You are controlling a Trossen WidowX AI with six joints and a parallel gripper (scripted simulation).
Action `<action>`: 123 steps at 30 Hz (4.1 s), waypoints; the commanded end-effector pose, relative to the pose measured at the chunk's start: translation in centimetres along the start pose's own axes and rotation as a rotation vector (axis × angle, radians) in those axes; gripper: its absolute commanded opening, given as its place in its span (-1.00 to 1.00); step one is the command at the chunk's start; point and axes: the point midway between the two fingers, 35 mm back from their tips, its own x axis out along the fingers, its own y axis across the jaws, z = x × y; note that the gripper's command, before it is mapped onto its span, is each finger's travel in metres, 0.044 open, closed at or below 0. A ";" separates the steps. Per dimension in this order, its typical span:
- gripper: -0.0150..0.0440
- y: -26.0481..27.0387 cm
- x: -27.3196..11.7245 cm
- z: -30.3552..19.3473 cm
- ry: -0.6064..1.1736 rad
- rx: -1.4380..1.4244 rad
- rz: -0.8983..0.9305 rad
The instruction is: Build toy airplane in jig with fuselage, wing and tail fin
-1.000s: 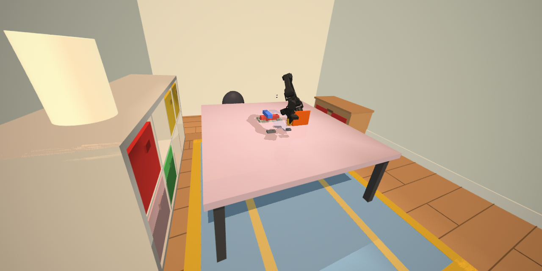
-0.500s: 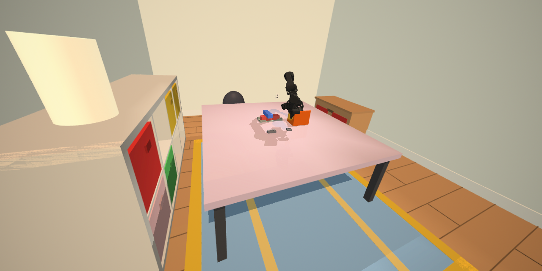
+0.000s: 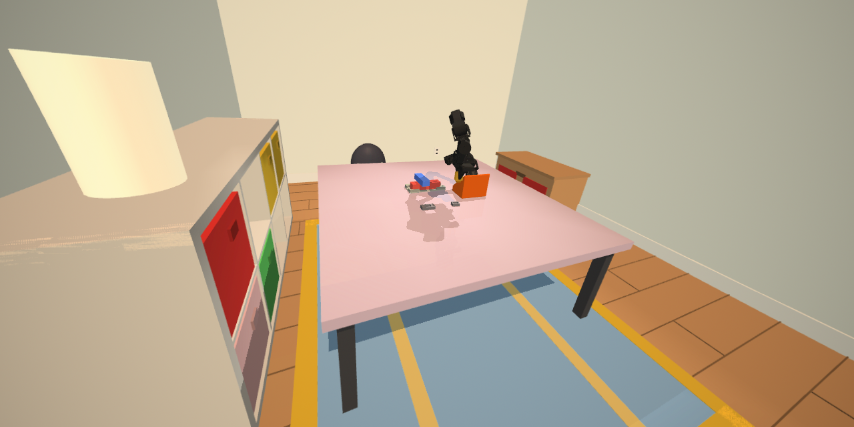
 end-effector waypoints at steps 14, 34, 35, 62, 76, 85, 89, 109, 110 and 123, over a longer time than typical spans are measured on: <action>-0.49 -4.0 0.0 2.7 0.004 -0.037 0.031; -0.49 -10.1 1.0 5.1 -0.001 -0.079 0.046; -0.49 -10.4 1.1 5.2 -0.001 -0.081 0.046; -0.49 -18.8 3.4 5.7 -0.007 -0.126 0.025; -0.49 -22.9 4.8 4.7 -0.002 -0.147 -0.004; -0.27 -23.6 5.0 4.5 0.000 -0.150 -0.010; -0.27 -23.6 5.0 4.5 0.000 -0.150 -0.010; -0.27 -23.6 6.6 4.5 0.000 -0.150 -0.008; -0.27 -23.6 6.7 4.5 0.000 -0.150 -0.008; -0.27 -23.7 8.8 4.4 -0.001 -0.150 -0.011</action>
